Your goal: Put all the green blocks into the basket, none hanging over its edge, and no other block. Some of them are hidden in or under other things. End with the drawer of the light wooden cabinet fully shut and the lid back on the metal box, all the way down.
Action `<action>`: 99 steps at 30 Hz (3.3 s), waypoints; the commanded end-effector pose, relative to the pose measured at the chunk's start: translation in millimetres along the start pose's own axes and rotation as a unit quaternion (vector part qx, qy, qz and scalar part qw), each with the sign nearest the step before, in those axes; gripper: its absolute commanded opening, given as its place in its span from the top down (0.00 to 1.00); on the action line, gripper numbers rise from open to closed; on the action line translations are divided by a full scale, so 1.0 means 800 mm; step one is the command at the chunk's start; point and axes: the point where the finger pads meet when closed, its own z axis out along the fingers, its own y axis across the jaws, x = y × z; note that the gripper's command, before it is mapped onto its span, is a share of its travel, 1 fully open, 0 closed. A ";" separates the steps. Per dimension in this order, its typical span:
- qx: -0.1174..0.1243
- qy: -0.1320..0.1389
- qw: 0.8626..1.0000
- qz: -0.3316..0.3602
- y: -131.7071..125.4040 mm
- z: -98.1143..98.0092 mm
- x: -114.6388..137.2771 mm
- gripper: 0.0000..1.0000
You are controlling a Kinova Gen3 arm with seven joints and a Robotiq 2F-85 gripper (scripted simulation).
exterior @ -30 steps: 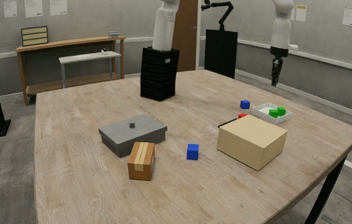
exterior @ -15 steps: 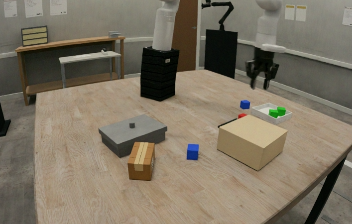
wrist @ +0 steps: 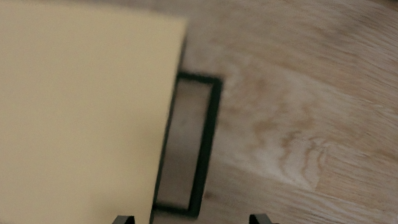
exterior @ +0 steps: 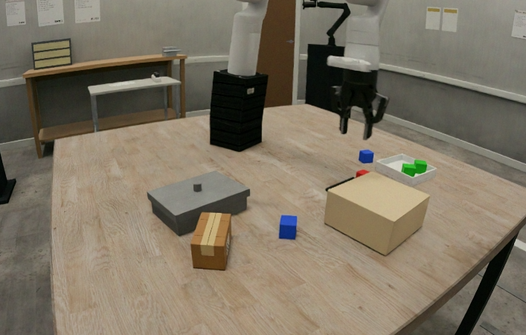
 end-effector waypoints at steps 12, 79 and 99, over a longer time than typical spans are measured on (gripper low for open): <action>0.005 0.006 0.996 0.088 0.012 -0.004 0.028 0.41; 0.005 0.006 0.996 0.088 0.011 0.048 0.029 0.70; 0.005 0.006 0.996 0.088 0.010 0.103 0.030 0.70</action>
